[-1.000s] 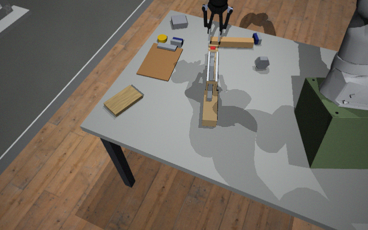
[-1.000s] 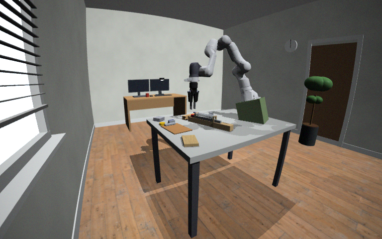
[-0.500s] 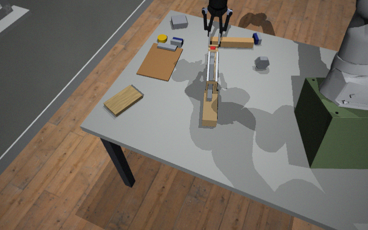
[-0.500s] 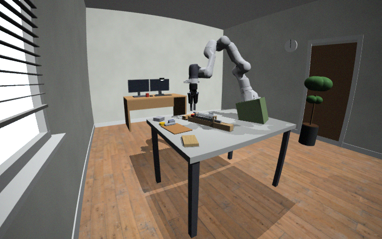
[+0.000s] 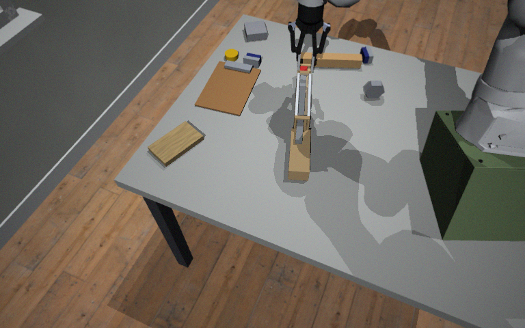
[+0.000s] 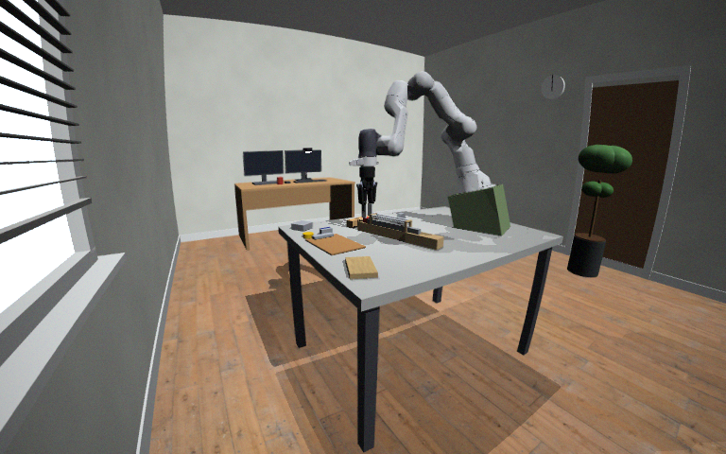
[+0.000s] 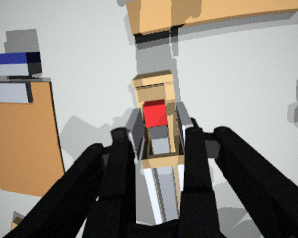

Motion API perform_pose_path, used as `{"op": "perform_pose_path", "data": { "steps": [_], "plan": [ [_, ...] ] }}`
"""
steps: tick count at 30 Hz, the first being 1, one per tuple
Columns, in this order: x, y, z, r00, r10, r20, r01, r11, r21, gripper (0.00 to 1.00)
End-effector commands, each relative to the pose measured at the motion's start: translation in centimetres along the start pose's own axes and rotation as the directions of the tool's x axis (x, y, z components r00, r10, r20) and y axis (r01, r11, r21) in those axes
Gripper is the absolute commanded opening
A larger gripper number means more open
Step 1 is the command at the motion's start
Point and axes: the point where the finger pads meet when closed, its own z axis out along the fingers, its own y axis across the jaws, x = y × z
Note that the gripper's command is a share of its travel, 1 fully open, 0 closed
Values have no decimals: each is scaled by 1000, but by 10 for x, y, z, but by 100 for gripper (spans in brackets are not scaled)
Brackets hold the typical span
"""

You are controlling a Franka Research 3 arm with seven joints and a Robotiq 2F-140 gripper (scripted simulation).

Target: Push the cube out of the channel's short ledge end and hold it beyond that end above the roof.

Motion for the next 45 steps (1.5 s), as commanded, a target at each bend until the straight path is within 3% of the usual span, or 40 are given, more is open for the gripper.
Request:
{"op": "perform_pose_path", "data": {
  "steps": [1,11,45],
  "plan": [
    [2,-3,6,1000,5,-4,-4,1000,8,25],
    [2,-3,20,1000,5,-4,-4,1000,8,25],
    [2,-3,20,1000,5,-4,-4,1000,8,25]
  ]
}}
